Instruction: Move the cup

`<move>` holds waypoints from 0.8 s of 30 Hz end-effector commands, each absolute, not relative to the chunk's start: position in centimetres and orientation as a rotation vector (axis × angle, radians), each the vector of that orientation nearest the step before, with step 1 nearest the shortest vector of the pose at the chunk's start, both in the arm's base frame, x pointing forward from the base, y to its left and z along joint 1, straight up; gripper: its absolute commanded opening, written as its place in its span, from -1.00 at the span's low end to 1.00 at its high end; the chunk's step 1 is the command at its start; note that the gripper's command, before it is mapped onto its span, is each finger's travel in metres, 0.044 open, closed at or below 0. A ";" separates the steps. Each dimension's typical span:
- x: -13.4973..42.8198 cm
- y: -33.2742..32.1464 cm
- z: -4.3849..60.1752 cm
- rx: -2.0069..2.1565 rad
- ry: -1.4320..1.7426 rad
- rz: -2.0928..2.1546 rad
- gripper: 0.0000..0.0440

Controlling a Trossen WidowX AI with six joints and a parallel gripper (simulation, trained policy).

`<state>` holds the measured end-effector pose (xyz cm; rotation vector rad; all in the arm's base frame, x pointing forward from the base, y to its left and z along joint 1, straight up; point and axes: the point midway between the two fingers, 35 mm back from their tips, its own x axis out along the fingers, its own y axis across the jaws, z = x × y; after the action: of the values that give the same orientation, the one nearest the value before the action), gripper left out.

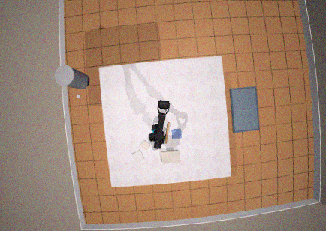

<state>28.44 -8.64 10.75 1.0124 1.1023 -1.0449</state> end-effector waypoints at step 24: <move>25.6 -9.1 7.7 1.093 1.041 -1.070 -0.21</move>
<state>25.79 -9.22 7.54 1.0706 1.0542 -1.0804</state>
